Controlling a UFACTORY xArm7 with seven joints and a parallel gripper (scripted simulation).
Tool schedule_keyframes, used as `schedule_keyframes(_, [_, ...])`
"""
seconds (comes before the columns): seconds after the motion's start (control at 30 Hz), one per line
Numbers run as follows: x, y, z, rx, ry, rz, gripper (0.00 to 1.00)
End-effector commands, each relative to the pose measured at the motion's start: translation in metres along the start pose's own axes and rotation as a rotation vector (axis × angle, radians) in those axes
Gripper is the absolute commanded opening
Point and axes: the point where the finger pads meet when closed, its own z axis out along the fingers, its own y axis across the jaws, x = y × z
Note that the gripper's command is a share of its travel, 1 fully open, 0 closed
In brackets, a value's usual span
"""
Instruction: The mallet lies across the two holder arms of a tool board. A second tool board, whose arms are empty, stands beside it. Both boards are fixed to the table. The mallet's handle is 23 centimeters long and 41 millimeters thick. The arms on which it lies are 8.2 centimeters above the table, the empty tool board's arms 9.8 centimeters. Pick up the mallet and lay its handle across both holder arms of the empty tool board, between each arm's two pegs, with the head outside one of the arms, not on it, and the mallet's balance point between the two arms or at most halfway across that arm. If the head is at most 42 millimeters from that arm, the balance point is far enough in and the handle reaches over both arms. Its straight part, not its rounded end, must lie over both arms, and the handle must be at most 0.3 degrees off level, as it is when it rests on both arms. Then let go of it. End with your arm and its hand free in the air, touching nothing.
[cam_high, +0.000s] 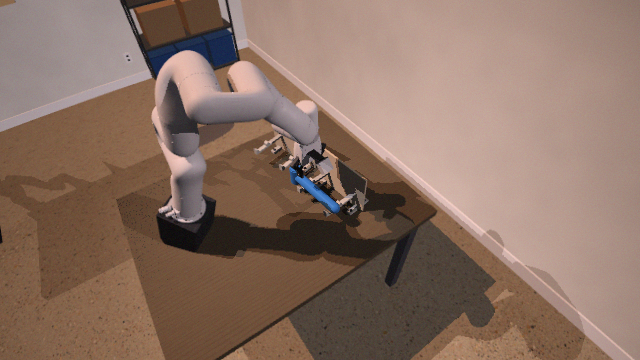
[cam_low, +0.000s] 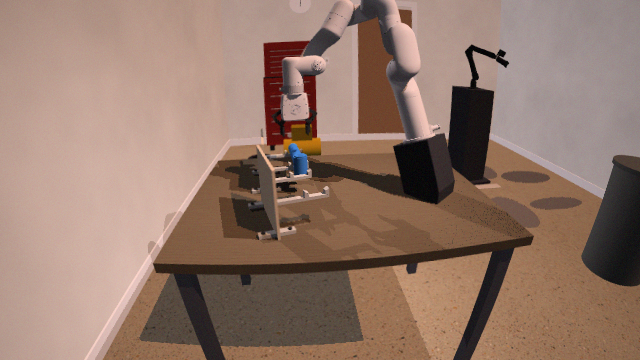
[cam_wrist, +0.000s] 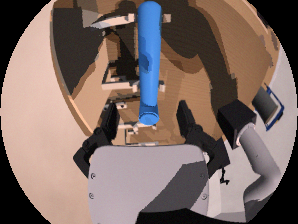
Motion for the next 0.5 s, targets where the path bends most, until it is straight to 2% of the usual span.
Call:
schedule_keyframes(0.0, [0.002,0.003,0.001,0.007,0.0,0.05,1.0])
schedule_keyframes(0.23, [0.002,0.003,0.007,0.007,0.001,0.05,1.0])
schedule_keyframes(0.37, [0.001,0.003,0.048,0.007,-0.002,0.047,1.0])
schedule_keyframes(0.47, [0.002,0.003,0.062,0.007,-0.001,0.048,1.0])
